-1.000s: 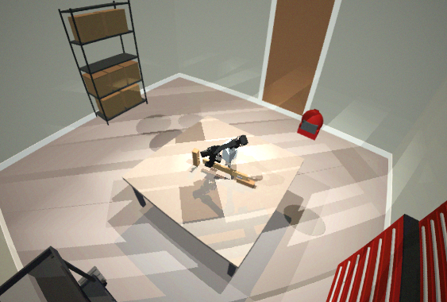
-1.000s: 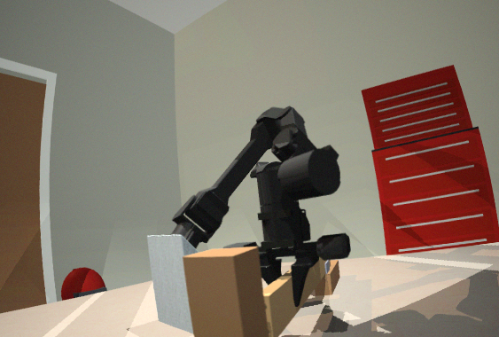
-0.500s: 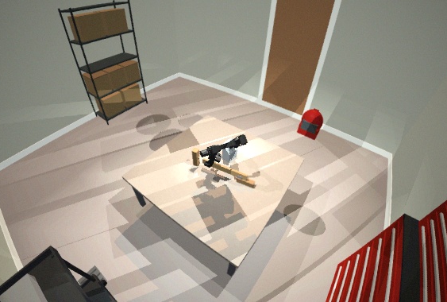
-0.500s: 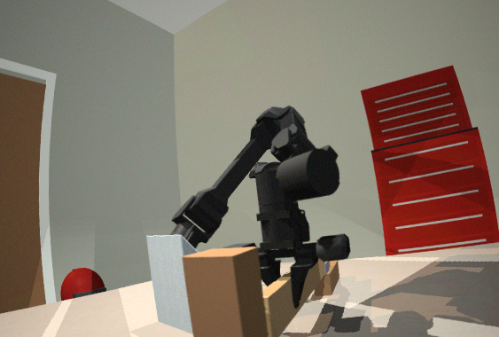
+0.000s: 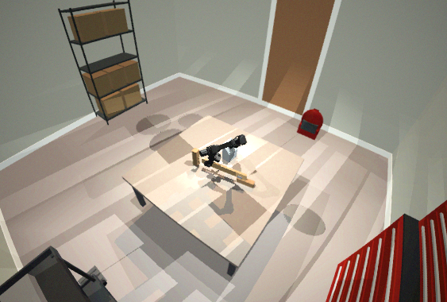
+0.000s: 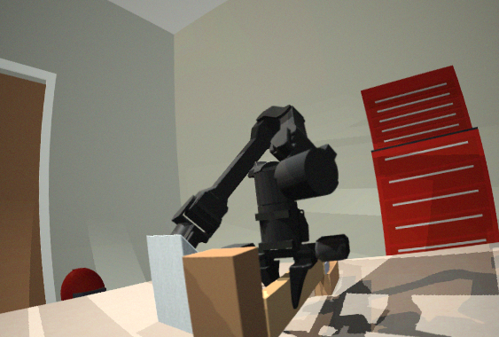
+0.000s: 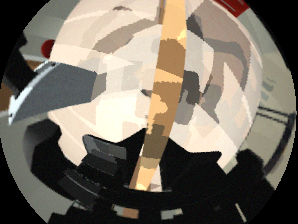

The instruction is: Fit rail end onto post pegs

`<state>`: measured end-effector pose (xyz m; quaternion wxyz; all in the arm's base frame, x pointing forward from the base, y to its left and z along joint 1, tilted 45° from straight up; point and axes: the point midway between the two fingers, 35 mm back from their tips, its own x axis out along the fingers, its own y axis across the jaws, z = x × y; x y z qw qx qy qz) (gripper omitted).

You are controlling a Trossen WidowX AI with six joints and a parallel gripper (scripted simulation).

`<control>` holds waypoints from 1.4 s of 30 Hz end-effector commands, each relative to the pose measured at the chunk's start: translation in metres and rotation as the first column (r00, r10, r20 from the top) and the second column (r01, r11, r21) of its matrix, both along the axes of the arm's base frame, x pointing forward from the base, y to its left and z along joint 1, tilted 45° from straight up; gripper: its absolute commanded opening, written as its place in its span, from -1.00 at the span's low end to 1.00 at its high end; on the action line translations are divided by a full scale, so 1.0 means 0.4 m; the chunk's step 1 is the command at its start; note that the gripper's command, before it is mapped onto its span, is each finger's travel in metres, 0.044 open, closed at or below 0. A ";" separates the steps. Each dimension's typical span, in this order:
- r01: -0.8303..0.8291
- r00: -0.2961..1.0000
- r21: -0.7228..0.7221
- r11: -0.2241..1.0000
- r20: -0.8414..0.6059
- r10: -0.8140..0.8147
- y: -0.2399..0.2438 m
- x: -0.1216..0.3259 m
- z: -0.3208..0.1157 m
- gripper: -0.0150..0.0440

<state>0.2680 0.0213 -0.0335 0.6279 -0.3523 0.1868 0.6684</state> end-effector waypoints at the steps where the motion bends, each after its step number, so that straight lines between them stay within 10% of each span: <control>1: 0.005 1.000 -0.003 1.000 0.005 -0.005 -0.008 0.004 -0.002 -0.49; 42: 0.005 1.000 -0.004 1.000 0.006 -0.005 -0.028 0.011 -0.021 -0.49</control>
